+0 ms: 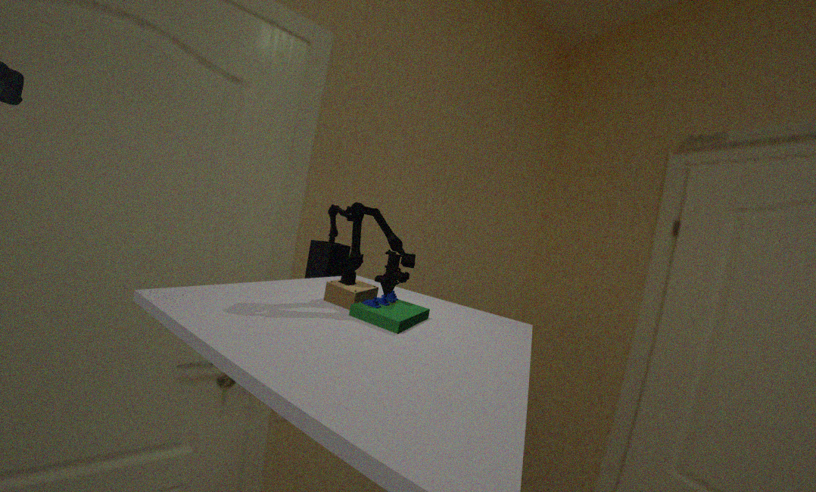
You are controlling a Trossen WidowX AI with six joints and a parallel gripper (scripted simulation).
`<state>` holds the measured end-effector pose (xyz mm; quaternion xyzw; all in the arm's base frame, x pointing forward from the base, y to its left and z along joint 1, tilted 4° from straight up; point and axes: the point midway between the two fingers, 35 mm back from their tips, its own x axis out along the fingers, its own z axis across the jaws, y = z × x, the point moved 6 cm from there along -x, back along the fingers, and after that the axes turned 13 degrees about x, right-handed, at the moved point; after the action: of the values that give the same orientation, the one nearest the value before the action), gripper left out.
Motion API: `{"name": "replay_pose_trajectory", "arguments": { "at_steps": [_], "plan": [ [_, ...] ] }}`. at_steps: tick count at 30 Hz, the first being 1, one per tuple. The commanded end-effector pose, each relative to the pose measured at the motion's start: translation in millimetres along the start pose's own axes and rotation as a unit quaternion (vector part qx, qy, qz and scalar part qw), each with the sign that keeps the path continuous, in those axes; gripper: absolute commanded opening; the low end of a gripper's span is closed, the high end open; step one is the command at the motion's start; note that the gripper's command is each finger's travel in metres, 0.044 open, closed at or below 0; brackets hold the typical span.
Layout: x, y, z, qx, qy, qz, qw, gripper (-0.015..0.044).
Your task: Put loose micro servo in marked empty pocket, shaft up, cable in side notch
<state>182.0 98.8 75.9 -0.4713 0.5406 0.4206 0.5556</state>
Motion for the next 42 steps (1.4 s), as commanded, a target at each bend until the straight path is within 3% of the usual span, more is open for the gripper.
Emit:
{"name": "replay_pose_trajectory", "arguments": {
  "at_steps": [1, 15, 22, 29, 34, 42],
  "plan": [
    [4, 0, 0, -0.003, 0.001, -0.001, 1.000, 0.0000],
    [16, 0, 0, -0.003, 0.001, -0.001, 1.000, 0.0000],
    [13, 1, 0, -0.003, 0.001, -0.001, 1.000, 0.0184],
    [-20, 3, -2, -0.003, 0.001, -0.001, 1.000, 0.0187],
    [-22, 2, -1, -0.003, 0.001, -0.001, 1.000, 0.0187],
    [-49, -42, 15, -0.005, -0.001, -0.003, 1.000, 0.0398]
  ]
}}
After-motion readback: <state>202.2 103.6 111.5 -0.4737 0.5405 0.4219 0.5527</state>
